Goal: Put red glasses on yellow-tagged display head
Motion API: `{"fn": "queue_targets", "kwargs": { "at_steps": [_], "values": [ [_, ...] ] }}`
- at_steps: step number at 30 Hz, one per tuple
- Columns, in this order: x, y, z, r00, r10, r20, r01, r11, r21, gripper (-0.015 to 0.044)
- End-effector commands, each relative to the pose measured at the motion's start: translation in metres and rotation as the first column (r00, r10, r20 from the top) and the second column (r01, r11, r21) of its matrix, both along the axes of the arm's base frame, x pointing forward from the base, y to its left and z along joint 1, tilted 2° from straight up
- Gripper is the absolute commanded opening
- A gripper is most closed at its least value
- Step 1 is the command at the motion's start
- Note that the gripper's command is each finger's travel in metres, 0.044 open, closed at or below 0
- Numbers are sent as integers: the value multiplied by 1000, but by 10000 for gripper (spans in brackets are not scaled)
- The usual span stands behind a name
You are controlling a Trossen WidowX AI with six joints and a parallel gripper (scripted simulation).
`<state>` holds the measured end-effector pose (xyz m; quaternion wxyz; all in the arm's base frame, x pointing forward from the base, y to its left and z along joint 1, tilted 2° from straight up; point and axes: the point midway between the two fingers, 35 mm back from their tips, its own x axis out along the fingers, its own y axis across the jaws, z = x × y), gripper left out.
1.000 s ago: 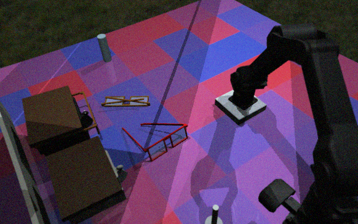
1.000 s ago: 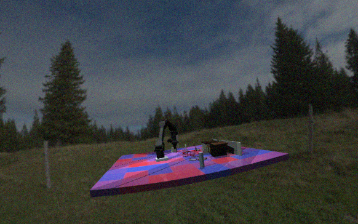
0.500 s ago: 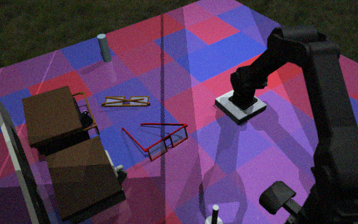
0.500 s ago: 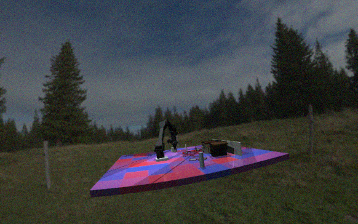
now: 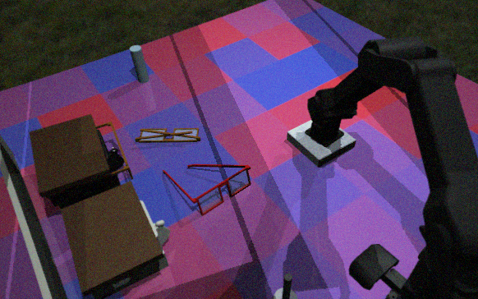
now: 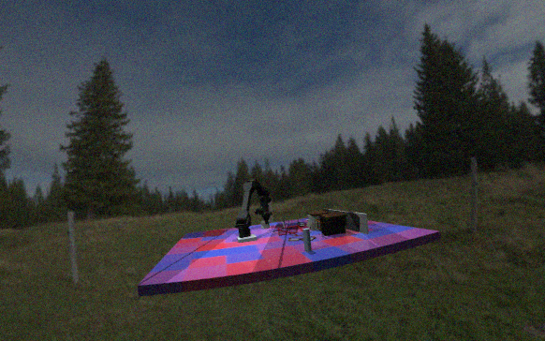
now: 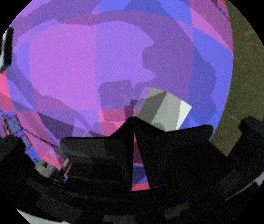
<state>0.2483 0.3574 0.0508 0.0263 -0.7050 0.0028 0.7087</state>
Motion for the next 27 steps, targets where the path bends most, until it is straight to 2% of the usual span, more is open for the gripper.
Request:
{"fn": "queue_targets", "kwargs": {
  "at_steps": [1, 27],
  "values": [
    [0, 3, -1, 1000, -3, -6, 3, 1000, 2, 0],
    [0, 13, 0, 1000, -3, -6, 3, 1000, 2, 0]
  ]
}}
